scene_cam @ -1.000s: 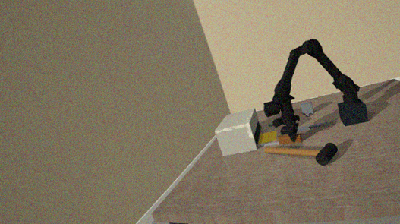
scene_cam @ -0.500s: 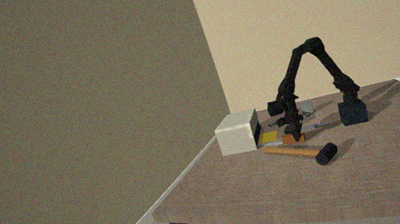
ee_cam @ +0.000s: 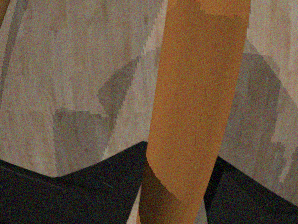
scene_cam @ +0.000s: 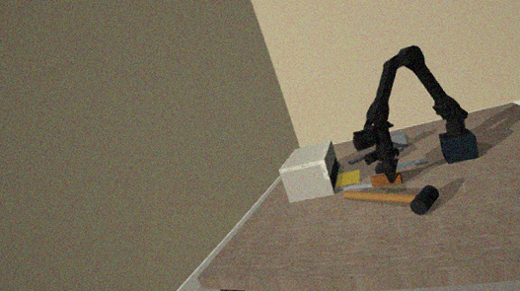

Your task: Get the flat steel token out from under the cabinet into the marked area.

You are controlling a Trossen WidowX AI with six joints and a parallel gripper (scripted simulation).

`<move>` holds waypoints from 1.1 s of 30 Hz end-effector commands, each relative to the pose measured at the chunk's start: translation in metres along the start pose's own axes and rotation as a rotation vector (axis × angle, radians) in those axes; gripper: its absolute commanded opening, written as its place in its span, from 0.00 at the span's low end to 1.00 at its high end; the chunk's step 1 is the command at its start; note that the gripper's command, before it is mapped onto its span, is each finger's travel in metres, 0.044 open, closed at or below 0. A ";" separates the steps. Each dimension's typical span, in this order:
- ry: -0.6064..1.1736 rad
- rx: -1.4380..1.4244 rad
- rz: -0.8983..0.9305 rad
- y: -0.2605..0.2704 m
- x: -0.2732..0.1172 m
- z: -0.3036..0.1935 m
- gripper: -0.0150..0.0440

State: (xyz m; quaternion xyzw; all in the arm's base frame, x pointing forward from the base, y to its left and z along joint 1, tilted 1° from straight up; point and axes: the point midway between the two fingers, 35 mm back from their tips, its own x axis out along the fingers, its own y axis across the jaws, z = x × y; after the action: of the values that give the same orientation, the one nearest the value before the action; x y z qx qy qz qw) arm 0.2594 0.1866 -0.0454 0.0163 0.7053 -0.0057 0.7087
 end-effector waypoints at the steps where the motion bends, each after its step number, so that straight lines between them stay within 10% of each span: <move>1: 0.006 0.001 -0.003 0.000 0.001 -0.009 0.25; 33: 0.010 0.001 -0.002 0.004 0.001 -0.058 0.25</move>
State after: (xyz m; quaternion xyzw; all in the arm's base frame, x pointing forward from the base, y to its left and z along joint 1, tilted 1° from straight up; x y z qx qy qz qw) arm 0.2095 0.1930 -0.0457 0.0166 0.7066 -0.0057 0.7074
